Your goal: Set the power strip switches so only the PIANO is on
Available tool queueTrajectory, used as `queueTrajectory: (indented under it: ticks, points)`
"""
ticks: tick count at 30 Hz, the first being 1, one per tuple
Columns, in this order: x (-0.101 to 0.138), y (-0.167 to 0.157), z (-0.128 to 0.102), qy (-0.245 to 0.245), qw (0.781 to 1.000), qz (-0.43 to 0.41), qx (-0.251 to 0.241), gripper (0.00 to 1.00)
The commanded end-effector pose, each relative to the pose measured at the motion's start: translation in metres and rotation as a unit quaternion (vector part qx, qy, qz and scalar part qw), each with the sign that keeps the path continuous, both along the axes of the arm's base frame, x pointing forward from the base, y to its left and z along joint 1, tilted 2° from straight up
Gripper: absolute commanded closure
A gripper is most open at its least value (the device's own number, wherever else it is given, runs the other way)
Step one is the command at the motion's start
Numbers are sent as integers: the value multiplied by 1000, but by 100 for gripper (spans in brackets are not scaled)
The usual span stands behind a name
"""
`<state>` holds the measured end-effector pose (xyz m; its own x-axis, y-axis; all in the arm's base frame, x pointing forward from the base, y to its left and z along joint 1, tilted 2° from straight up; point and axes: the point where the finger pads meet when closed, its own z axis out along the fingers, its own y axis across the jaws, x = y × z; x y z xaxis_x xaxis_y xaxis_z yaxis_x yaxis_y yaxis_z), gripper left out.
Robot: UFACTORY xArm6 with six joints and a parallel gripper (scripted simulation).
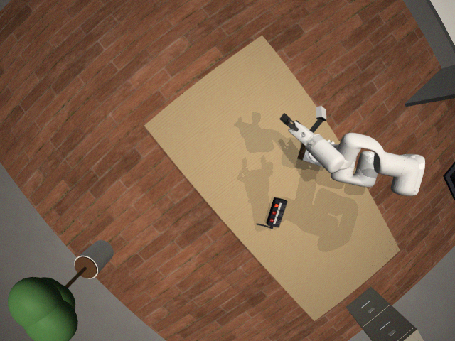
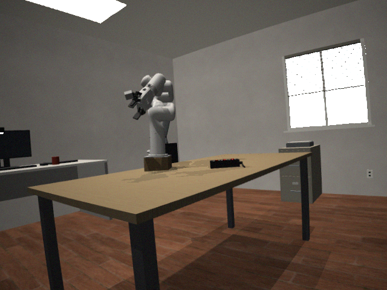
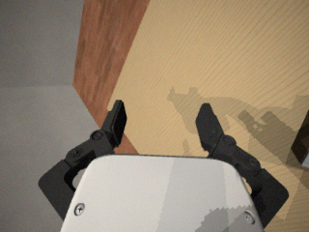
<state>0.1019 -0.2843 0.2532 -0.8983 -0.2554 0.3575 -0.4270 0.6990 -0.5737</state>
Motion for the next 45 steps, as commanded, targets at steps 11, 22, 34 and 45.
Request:
queueTrajectory:
  ticks: [11, 22, 34, 45]
  points:
    - [0, 0, 2, -1, 1000, 0, -1, 0]
    - [0, 0, 2, -1, 1000, 0, -1, 100]
    - [0, 0, 2, -1, 1000, 0, -1, 100]
    - [1, 0, 2, -2, 1000, 0, -1, 100]
